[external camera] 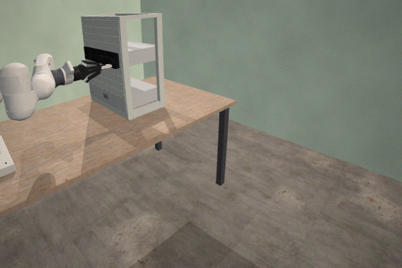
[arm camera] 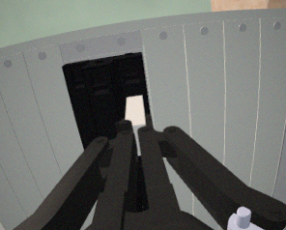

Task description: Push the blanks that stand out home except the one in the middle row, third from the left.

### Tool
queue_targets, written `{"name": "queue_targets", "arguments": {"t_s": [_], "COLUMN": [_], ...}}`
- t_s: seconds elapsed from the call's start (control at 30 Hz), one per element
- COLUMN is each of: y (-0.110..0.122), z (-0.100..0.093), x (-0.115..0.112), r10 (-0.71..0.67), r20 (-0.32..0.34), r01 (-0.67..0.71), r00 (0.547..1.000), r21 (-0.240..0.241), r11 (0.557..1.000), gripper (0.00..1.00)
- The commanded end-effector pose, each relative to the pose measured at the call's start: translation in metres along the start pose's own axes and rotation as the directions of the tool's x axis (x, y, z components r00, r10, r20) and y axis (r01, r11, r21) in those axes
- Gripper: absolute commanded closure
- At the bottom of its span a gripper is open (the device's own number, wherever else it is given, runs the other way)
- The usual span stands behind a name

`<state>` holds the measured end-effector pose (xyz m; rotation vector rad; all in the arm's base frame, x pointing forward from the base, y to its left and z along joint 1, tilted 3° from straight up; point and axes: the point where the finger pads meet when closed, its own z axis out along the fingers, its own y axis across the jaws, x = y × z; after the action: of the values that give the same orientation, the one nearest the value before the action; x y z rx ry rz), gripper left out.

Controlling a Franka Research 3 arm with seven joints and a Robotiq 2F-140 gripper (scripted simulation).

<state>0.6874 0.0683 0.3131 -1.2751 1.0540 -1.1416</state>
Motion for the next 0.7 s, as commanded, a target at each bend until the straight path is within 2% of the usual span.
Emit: {"name": "queue_targets", "arguments": {"t_s": [0.0,0.67], "y": [0.0006,0.0007], "z": [0.0019,0.0066], "x": [-0.0040,-0.0056], "r10": [0.006,0.006], "r20": [0.010,0.010], "r01": [-0.006,-0.006], "r00": [1.000,1.000], "r21": [-0.003,-0.003], "r11": [1.000,1.000], "gripper": [1.00,1.00]}}
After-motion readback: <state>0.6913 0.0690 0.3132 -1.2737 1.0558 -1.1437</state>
